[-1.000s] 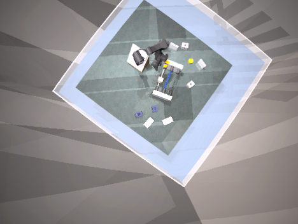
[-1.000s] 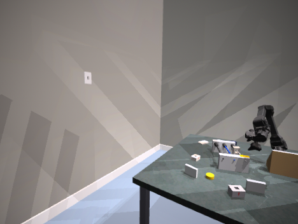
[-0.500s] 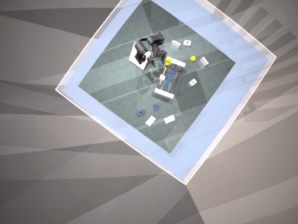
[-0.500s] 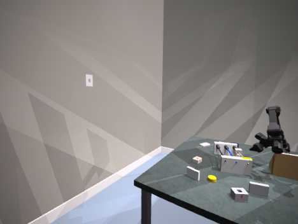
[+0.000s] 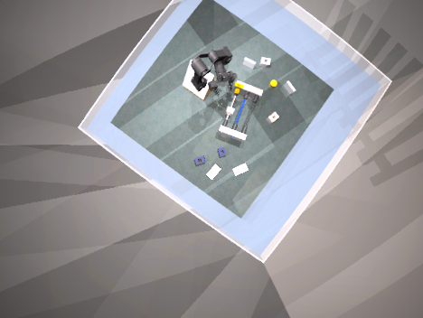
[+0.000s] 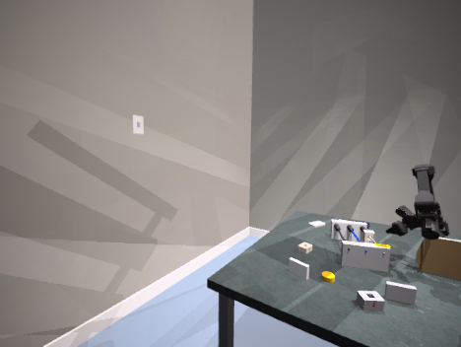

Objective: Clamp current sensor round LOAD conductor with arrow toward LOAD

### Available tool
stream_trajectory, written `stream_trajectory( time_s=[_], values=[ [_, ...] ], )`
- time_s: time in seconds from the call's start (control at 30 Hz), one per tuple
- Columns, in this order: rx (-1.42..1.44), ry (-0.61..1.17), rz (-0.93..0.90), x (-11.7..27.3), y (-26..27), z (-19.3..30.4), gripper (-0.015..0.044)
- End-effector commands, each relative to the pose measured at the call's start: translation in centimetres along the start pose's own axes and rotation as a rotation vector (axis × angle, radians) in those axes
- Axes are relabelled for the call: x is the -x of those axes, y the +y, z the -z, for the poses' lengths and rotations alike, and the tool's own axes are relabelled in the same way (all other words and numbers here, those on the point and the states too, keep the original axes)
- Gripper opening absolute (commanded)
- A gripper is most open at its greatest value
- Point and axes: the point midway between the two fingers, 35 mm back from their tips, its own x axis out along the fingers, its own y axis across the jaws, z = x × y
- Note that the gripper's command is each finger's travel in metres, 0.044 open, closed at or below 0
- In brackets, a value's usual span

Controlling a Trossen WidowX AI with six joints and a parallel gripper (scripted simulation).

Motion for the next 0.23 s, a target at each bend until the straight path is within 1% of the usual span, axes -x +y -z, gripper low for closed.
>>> stream_trajectory(
  time_s=[0.0, 0.07, 0.17, 0.2],
  values=[
    [0.003, 0.003, 0.001, 0.02, -0.02, 0.0, 0.044],
    [0.05, 0.025, 0.008, -0.07, 0.07, -0.08, 0.044],
    [0.251, 0.121, 0.023, -0.48, 0.43, -0.47, 0.044],
    [0.129, 0.046, 0.018, -0.26, 0.07, -0.02, 0.044]
  ],
)
